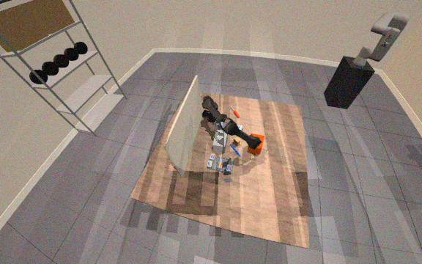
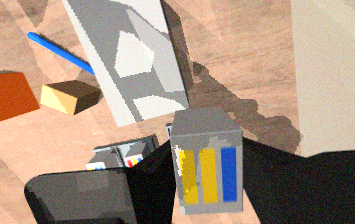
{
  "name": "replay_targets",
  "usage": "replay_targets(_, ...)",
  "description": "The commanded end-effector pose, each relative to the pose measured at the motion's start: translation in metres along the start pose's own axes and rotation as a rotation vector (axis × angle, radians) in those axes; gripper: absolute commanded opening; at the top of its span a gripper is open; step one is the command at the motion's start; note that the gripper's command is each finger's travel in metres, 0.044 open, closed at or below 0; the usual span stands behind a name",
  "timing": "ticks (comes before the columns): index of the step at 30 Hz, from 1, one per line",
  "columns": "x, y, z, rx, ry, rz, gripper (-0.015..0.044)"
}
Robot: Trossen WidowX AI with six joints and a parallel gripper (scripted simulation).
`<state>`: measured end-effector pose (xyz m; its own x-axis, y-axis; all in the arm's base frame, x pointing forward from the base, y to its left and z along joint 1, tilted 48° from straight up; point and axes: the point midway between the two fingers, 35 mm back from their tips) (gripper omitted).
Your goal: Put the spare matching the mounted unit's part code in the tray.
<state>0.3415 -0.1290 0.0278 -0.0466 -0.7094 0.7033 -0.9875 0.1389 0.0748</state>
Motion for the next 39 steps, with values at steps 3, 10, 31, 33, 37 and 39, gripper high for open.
replay_targets(3,-0.003,-0.006,0.041,0.0,0.008,0.006,0.0)
replay_targets(10,-0.01,-0.007,0.079,0.012,-0.003,0.004,0.0)
replay_targets(31,-0.027,-0.006,0.12,0.026,-0.016,0.003,0.0)
replay_targets(33,-0.029,-0.006,0.12,0.026,-0.016,0.003,0.0)
replay_targets(37,-0.033,-0.007,0.121,0.026,-0.016,0.003,0.0)
replay_targets(39,-0.035,-0.007,0.121,0.026,-0.015,0.003,0.0)
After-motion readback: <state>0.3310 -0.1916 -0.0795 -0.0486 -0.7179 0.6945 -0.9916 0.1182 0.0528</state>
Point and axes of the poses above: the point midway between the two fingers, 35 mm back from their tips, its own x axis back along the fingers, its own y axis across the jaws, z = x × y, and after that the axes turned 3 degrees about -x, right-handed
